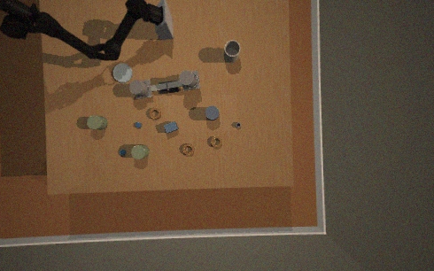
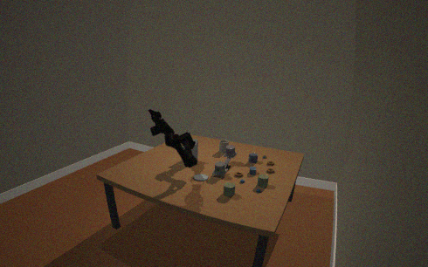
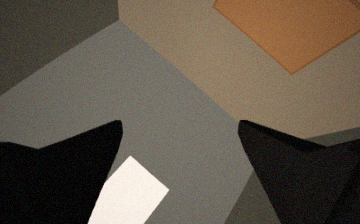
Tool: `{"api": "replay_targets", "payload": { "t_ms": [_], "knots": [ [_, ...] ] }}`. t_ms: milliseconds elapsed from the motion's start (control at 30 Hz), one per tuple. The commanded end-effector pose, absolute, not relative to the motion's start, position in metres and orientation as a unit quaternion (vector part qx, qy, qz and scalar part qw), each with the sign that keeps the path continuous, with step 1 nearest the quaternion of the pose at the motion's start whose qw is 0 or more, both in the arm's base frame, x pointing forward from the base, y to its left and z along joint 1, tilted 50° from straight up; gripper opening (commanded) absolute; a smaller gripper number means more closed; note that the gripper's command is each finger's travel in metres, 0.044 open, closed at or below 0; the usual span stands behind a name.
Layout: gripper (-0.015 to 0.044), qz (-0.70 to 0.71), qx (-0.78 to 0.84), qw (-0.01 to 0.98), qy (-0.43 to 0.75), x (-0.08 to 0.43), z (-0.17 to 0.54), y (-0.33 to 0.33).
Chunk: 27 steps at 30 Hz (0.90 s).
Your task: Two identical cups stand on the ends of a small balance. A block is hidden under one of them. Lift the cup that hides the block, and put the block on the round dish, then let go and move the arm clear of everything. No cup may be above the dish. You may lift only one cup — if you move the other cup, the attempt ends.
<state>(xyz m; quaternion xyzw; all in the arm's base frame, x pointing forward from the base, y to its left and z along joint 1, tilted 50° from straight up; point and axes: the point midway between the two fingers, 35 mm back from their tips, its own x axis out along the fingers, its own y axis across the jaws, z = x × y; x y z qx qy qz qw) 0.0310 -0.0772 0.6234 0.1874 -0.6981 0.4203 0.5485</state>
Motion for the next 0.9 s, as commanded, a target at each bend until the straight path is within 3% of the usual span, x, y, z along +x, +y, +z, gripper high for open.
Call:
{"api": "replay_targets", "payload": {
  "t_ms": [0, 467, 867],
  "knots": [
    [0.0426, 0.423, 0.186, 0.549, -0.697, 0.030, 0.623, -0.076],
    [0.0440, 0.573, 0.068, 0.573, -0.582, -0.025, 0.596, 0.043],
    [0.0440, 0.651, -0.024, 0.623, -0.433, -0.038, 0.543, 0.137]
  ]
}}
